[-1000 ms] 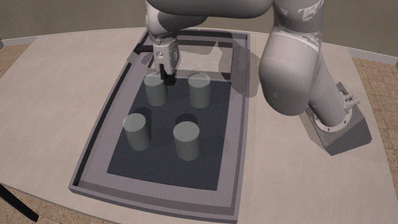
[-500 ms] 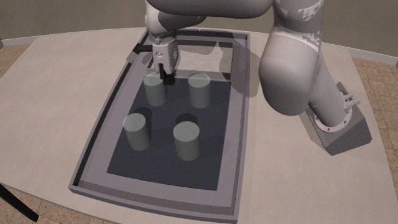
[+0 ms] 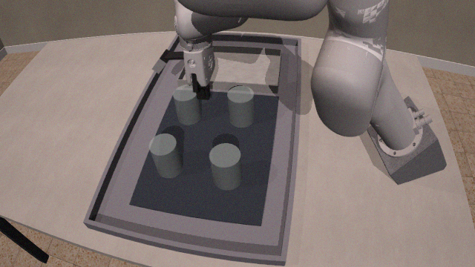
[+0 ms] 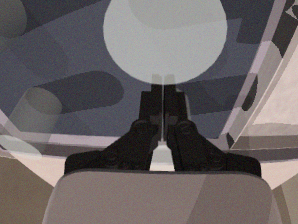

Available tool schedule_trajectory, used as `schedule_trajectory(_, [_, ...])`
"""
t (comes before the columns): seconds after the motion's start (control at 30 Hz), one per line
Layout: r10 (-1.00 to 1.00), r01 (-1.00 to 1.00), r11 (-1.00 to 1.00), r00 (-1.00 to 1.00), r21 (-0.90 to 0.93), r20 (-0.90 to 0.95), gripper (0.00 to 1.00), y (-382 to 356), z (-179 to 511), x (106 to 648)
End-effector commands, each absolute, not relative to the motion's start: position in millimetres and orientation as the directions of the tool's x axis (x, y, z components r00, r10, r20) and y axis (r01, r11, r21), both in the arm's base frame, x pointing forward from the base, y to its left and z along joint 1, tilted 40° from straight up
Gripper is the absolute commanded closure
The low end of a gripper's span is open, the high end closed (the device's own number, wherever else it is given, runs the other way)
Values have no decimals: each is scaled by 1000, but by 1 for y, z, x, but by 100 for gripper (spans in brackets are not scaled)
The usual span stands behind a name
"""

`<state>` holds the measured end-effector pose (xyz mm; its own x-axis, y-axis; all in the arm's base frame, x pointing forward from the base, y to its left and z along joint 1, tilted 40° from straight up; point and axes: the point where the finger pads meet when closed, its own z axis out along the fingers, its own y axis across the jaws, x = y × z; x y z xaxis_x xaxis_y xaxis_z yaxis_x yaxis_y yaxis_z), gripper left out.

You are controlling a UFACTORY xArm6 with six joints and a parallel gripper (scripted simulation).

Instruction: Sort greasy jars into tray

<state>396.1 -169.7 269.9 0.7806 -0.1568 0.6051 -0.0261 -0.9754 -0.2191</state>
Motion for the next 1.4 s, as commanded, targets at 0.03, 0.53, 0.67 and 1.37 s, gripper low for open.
schedule_trajectory(0.03, [-156, -26, -976, 779, -217, 607, 100, -170, 272, 397])
schedule_trajectory(0.53, [-156, -26, -976, 779, -217, 607, 100, -171, 274, 397])
schedule_trajectory(0.67, [-156, -26, -976, 779, -217, 607, 100, -171, 275, 397])
schedule_trajectory(1.37, [-156, -26, -976, 779, -217, 607, 100, -172, 278, 398])
